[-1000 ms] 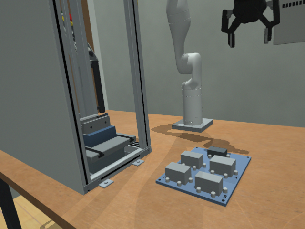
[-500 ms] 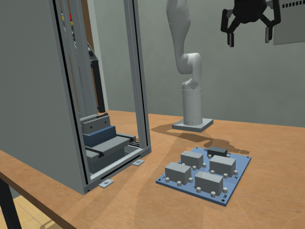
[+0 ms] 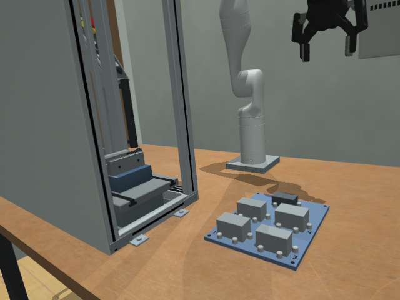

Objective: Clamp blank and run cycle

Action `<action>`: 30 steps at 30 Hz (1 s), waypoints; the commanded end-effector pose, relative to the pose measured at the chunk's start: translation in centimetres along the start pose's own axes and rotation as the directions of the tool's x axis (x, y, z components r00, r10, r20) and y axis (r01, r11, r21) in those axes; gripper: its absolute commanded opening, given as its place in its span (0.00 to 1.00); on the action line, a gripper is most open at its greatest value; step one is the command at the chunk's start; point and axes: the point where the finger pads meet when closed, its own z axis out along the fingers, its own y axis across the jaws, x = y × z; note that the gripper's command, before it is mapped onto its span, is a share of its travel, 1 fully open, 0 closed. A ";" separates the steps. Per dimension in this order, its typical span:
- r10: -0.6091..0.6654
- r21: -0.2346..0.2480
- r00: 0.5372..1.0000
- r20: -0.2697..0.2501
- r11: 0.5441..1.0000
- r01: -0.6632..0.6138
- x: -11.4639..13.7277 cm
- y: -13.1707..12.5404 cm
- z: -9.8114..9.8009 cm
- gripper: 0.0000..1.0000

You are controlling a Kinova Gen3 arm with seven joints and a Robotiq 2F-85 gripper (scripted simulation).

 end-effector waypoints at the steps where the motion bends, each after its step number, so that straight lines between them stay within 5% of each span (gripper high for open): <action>1: 0.000 0.001 1.000 -0.001 1.000 0.000 0.0 0.0 0.0 1.00; 3: 0.000 0.001 1.000 -0.001 1.000 0.000 0.0 0.0 0.0 1.00; 8: 0.228 0.001 0.974 -0.001 0.974 -0.228 0.0 0.0 0.0 1.00; 20: 0.228 0.001 0.974 -0.001 0.974 -0.228 0.0 0.0 0.0 1.00; 25: 0.444 0.001 0.896 0.000 0.896 -0.444 0.0 0.0 0.0 1.00; 30: 0.444 0.001 0.896 0.000 0.896 -0.444 0.0 0.0 0.0 1.00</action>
